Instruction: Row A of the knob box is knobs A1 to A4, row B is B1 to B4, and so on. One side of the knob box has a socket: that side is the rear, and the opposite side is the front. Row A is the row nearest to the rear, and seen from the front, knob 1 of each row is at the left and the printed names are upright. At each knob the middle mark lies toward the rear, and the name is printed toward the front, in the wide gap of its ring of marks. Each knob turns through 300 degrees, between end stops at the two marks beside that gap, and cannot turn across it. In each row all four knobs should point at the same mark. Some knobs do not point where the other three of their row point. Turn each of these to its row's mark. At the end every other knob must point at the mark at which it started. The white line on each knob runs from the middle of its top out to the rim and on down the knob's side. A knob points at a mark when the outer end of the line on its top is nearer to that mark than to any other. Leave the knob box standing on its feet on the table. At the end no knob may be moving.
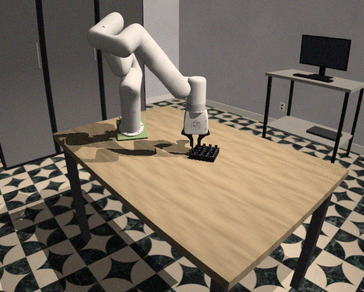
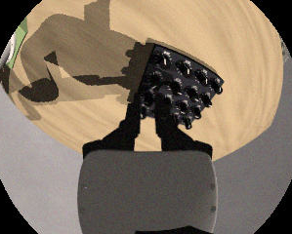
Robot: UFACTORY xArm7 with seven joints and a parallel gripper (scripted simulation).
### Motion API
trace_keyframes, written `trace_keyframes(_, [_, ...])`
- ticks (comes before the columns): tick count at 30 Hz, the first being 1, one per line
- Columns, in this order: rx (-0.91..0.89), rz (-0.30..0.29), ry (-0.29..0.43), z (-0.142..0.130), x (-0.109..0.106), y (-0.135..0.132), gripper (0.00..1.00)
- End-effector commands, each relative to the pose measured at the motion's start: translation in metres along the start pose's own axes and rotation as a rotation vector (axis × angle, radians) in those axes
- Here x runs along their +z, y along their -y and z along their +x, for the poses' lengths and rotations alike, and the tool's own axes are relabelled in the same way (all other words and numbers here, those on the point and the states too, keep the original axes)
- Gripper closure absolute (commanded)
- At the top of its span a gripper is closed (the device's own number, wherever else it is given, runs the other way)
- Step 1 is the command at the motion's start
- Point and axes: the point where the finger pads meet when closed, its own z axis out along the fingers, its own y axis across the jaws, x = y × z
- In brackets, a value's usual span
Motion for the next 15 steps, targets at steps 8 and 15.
trace_keyframes(8, [0.0,-0.004,0.001,0.0,-0.024,-0.001,0.81])
trace_keyframes(15, [0.0,-0.004,0.001,0.0,-0.031,-0.001,0.81])
